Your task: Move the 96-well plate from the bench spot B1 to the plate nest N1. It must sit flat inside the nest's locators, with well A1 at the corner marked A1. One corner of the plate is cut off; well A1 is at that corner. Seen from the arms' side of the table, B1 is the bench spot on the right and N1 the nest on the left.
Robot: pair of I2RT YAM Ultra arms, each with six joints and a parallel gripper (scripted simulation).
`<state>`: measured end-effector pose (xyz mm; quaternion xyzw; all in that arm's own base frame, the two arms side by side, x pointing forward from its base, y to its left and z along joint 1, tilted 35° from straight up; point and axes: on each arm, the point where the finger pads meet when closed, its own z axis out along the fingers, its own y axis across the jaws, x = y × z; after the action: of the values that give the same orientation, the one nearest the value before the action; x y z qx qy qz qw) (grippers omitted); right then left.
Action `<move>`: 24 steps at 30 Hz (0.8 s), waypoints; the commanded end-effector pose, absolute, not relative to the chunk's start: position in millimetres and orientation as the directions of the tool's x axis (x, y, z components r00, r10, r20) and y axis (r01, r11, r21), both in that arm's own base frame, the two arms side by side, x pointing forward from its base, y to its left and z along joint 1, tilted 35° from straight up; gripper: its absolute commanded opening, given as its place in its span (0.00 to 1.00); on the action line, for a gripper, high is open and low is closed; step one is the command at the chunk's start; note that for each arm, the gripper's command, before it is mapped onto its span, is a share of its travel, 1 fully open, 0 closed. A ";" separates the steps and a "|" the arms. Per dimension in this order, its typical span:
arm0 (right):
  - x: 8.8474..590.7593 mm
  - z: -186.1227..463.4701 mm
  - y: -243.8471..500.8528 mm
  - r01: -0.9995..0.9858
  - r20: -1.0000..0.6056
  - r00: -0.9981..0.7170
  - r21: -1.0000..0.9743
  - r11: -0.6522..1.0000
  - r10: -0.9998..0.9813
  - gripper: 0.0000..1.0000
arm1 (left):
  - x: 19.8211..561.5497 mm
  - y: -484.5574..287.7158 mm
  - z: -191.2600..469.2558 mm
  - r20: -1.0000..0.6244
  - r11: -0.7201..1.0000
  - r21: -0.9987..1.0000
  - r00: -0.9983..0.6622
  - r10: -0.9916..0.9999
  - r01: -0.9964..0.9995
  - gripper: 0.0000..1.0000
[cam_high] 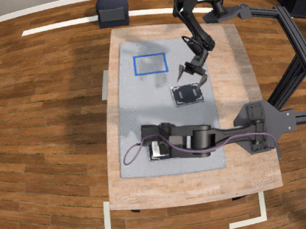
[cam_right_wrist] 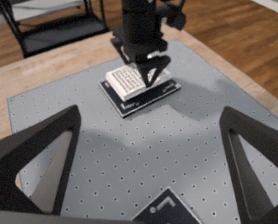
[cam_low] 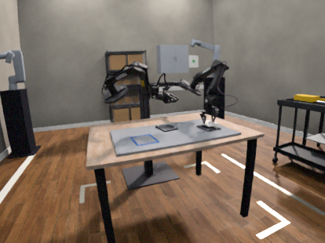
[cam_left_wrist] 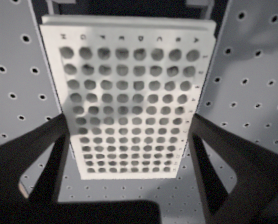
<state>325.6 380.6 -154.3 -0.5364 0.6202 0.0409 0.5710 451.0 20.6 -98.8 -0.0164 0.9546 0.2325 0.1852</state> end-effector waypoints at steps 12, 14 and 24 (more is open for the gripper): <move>325.8 -142.9 391.8 -0.710 -0.763 0.251 -0.563 0.422 -0.595 1.00 | 457.7 18.7 -104.9 -0.358 0.892 0.438 -0.932 0.064 -0.107 0.79; 325.8 -142.9 391.8 -0.710 -0.763 0.251 -0.563 0.422 -0.595 1.00 | 457.7 18.7 -104.9 -0.358 0.892 0.438 -0.932 0.064 -0.107 0.79; 325.8 -142.9 391.8 -0.710 -0.763 0.251 -0.563 0.422 -0.595 1.00 | 453.5 20.8 -103.7 -0.365 0.892 0.436 -0.929 0.057 -0.117 0.79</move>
<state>325.6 380.6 -154.3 -0.5364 0.6202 0.0409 0.5710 446.1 24.3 -108.5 -0.0152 0.9563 0.2348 0.1739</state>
